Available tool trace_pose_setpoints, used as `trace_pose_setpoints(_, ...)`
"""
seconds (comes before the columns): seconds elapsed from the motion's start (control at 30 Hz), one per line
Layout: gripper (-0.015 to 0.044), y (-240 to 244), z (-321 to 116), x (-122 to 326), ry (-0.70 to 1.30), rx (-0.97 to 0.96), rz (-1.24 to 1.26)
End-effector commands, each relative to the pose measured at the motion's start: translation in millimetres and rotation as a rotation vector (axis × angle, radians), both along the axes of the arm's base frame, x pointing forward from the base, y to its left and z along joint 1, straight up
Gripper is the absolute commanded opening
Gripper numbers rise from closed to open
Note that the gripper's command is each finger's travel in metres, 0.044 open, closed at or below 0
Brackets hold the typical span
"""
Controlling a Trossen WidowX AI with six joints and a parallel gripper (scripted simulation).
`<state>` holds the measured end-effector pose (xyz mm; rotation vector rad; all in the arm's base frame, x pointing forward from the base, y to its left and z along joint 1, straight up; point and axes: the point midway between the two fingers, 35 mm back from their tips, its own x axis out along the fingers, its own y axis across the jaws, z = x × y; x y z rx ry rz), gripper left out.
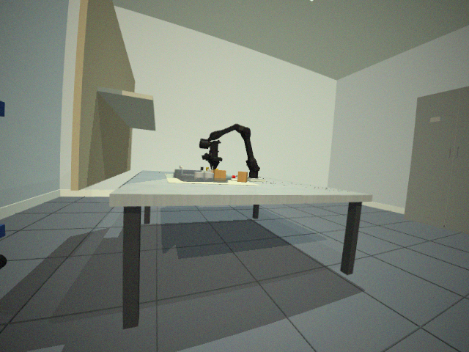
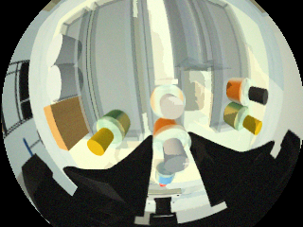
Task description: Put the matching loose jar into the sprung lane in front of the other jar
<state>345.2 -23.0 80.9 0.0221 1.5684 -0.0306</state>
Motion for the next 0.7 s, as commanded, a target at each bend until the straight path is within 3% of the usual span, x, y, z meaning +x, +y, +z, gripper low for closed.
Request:
trace_pose_setpoints(0.0, 0.0000, -0.2, 3.2, 7.7, -0.028, -0.001, -0.004)
trace_pose_setpoints(0.67, 0.0000, -0.3, 0.4, 9.1, -0.028, -0.001, -0.004)
